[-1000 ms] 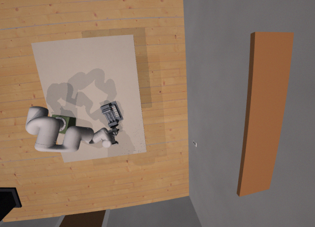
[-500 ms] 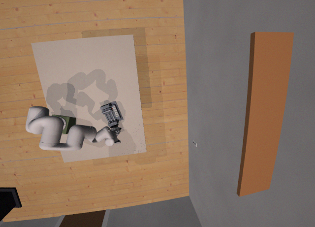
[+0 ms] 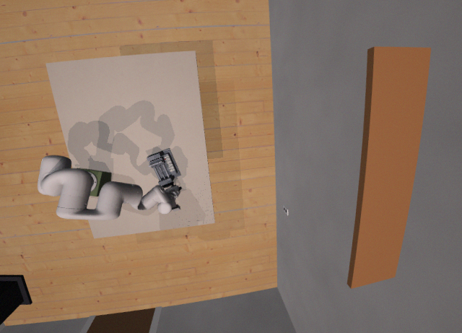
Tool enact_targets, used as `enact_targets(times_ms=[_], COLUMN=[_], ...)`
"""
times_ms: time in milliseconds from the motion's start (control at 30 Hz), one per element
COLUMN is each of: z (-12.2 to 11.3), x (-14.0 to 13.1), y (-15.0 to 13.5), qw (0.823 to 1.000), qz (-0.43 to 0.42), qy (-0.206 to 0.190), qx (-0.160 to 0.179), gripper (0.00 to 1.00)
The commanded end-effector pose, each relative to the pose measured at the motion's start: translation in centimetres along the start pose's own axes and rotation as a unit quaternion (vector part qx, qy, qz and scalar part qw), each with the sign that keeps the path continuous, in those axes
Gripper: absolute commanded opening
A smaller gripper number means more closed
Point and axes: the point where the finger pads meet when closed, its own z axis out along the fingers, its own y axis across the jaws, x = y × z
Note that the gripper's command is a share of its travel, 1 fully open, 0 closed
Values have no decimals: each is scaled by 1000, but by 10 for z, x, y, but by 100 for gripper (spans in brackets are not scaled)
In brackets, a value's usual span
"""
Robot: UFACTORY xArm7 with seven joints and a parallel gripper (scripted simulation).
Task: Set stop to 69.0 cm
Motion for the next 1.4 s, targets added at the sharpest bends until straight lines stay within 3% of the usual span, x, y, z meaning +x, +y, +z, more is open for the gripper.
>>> enact_targets(times_ms=[0, 733, 1367], z=[-8, -39, -31], x=[2, 2, 2], y=[-2, 16, 45], qw=[1000, 1000, 1000], qz=[1, 1, 1], qy=[1, 1, 1], qx=[0, 0, 0], gripper=[6, 6, 6])
